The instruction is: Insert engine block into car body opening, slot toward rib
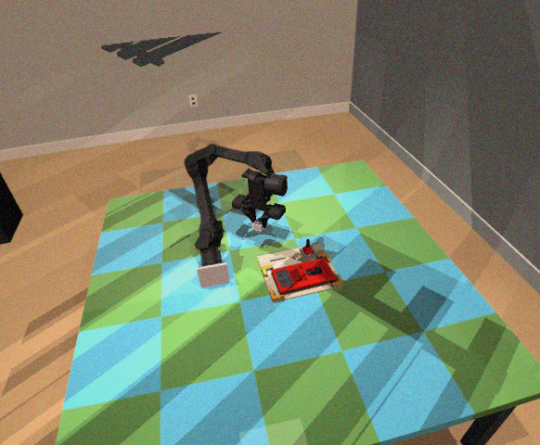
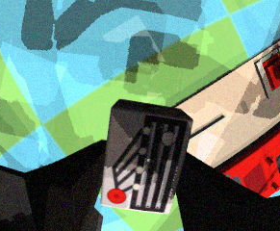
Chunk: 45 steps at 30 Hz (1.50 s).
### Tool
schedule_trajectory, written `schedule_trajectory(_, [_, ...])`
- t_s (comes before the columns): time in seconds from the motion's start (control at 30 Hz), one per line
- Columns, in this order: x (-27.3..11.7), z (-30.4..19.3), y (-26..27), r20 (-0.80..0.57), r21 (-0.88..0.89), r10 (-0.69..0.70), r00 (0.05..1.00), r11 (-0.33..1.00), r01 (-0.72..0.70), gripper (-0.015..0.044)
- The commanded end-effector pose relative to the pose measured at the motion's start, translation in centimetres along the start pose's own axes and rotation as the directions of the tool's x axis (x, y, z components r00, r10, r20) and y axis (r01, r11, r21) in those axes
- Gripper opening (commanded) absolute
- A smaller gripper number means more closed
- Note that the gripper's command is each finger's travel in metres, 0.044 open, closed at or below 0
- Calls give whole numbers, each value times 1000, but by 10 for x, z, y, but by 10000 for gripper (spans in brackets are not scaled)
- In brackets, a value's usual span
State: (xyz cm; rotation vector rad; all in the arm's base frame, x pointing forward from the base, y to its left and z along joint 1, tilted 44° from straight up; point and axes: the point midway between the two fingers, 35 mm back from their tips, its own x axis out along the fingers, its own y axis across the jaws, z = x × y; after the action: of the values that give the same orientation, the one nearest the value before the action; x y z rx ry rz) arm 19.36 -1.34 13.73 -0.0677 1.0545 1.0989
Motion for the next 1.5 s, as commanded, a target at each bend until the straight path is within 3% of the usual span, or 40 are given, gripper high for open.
schedule_trajectory(0.0, [3, 0, 4, 5, 8, -2, 1000, 1000, 2, 0])
schedule_trajectory(1.47, [84, 1, 0, 8, 6, -2, 1000, 1000, 2, 0])
